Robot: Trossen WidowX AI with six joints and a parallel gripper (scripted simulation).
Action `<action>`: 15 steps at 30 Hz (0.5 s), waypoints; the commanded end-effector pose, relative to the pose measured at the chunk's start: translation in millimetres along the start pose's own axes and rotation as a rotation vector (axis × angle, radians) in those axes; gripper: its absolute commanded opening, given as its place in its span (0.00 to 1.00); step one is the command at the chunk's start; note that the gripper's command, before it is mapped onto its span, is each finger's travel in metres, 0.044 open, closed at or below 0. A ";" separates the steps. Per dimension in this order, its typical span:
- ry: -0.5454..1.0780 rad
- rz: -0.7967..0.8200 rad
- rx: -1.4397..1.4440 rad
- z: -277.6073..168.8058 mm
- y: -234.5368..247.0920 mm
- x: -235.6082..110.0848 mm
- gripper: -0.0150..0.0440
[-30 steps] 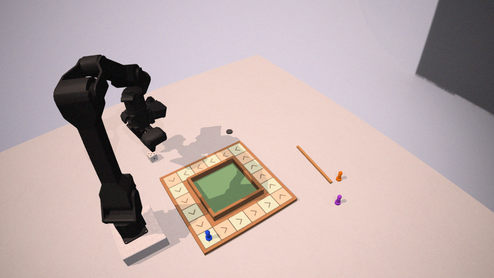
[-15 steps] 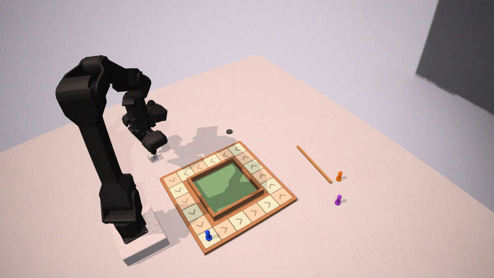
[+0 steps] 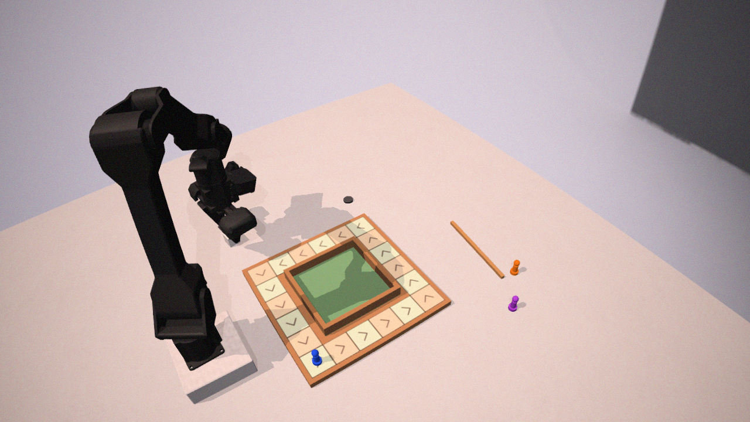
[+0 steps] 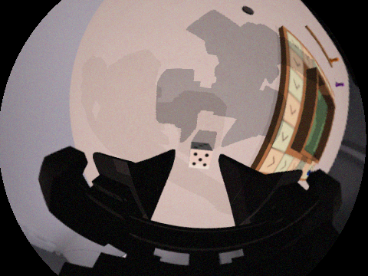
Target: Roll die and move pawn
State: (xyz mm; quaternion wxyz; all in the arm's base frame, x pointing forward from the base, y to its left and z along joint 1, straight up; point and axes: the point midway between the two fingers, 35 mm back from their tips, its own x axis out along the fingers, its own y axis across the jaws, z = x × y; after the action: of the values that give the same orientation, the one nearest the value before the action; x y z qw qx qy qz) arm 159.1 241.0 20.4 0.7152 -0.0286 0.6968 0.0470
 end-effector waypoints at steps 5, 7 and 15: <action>0.005 -0.011 0.004 -1.5 -2.7 9.1 0.59; 0.005 -0.011 0.004 -1.5 -2.7 9.1 0.50; 0.005 -0.011 0.004 -1.5 -2.7 9.1 0.37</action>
State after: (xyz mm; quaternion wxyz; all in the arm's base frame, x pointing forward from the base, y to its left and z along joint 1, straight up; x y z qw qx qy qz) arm 158.0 239.0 12.1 0.7133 -0.0315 0.6987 0.0440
